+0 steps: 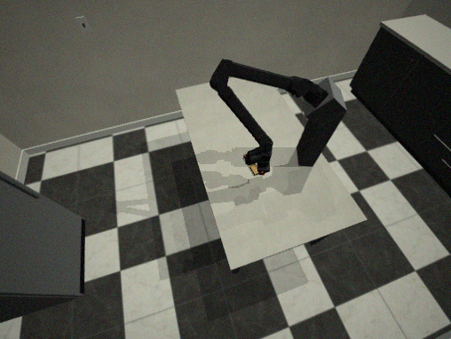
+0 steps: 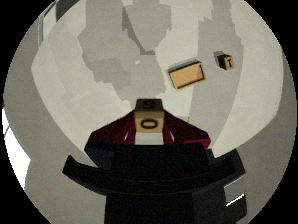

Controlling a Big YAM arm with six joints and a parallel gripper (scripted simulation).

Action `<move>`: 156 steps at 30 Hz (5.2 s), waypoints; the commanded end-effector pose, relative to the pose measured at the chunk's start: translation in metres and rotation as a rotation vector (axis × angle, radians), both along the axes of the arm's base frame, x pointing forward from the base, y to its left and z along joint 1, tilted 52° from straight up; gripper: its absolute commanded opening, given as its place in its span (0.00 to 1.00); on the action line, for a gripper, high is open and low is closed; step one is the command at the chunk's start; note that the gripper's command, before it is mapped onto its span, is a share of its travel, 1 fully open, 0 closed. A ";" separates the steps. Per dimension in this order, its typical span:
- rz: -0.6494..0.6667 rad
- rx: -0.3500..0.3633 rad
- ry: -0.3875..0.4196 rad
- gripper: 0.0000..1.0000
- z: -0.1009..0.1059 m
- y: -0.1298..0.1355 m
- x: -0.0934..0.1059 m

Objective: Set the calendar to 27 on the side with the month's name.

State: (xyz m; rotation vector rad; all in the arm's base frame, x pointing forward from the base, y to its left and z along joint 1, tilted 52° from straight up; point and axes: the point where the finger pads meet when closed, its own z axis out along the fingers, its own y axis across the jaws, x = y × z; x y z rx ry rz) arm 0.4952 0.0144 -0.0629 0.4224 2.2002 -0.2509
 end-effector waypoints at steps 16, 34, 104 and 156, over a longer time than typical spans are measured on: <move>0.264 -0.324 0.165 0.27 -0.018 0.014 -0.004; 0.268 -0.329 0.152 0.27 -0.018 0.010 0.006; 0.284 -0.329 0.171 0.27 -0.080 -0.013 0.060; 0.279 -0.325 0.163 0.27 -0.081 -0.006 0.063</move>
